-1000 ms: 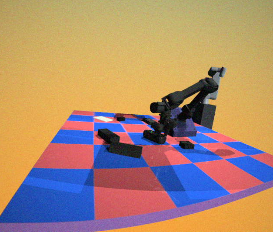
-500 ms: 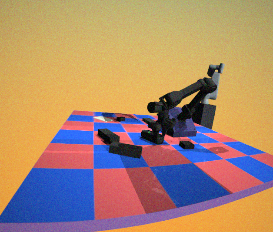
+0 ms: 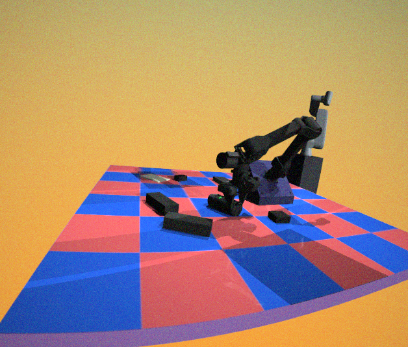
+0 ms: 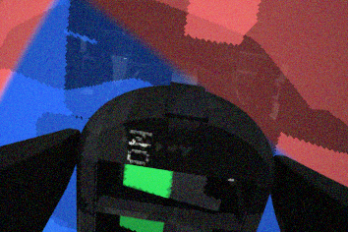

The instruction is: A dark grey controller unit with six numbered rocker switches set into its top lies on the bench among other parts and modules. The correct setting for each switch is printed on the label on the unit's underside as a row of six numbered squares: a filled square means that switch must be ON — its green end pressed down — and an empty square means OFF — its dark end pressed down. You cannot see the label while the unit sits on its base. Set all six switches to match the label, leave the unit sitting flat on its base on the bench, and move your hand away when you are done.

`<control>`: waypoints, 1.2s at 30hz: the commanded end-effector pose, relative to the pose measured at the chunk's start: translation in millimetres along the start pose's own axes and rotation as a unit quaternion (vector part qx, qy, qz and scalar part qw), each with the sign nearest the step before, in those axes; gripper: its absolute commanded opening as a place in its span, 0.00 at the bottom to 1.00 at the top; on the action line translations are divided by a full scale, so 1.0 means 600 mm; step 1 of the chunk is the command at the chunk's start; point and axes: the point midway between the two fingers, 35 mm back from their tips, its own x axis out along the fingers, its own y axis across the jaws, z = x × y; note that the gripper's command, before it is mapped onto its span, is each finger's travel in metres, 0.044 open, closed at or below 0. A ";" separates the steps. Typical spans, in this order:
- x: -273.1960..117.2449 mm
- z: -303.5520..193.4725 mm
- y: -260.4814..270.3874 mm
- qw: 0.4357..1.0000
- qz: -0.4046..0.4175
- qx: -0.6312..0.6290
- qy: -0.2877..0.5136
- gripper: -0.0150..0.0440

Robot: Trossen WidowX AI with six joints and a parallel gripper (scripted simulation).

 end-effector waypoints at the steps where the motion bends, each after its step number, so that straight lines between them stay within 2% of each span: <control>1: -0.003 -0.005 -0.015 1.000 -0.007 -0.009 0.004 0.25; 3: -0.003 -0.006 -0.018 1.000 -0.007 -0.009 0.004 0.25; 15: 0.000 -0.002 -0.005 1.000 0.000 0.000 0.000 0.79; 17: -0.019 -0.003 -0.005 1.000 -0.001 -0.002 0.001 0.88; 20: -0.079 -0.002 -0.004 1.000 -0.006 -0.008 0.004 1.00; 30: -0.083 -0.002 -0.003 1.000 -0.006 -0.008 0.005 1.00; 32: -0.100 -0.004 -0.005 1.000 -0.005 -0.008 0.006 0.91; 36: -0.196 -0.005 -0.002 1.000 -0.002 -0.004 0.007 0.73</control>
